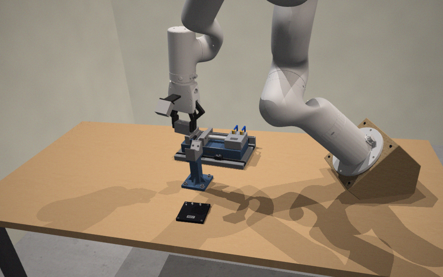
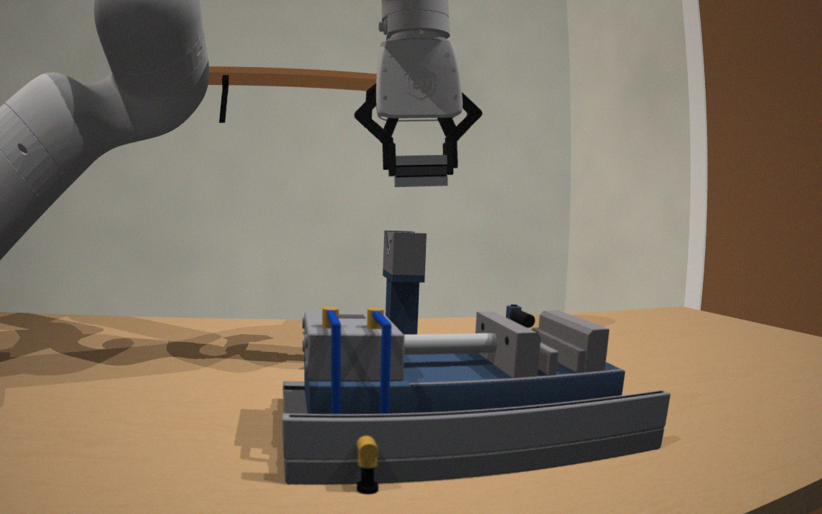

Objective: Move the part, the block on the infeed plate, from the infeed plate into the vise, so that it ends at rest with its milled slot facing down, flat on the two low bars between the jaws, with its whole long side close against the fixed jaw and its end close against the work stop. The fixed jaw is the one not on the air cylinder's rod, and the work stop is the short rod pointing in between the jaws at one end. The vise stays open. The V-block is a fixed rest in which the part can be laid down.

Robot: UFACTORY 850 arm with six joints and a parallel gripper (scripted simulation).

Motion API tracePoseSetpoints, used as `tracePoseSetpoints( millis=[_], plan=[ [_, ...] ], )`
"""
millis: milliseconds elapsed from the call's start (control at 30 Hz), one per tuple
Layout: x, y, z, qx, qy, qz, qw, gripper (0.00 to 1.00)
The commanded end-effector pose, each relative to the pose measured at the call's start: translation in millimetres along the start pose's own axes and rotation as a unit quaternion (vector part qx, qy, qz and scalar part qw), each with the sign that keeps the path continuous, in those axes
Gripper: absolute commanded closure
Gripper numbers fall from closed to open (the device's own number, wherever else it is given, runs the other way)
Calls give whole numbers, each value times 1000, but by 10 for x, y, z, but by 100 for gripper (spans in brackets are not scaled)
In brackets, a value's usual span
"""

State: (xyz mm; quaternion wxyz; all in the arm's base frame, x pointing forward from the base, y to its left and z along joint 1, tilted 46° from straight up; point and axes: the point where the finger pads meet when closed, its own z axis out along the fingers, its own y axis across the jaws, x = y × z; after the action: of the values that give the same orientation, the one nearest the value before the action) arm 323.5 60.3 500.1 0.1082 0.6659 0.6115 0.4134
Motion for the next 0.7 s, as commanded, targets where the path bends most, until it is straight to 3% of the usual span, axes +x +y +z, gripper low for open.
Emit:
tracePoseSetpoints(
  millis=[0,667],
  plan=[
    [-87,-69,-24,16,-9,-26,999,100],
    [-197,-162,-50,36,-21,-55,998,100]
  ],
)
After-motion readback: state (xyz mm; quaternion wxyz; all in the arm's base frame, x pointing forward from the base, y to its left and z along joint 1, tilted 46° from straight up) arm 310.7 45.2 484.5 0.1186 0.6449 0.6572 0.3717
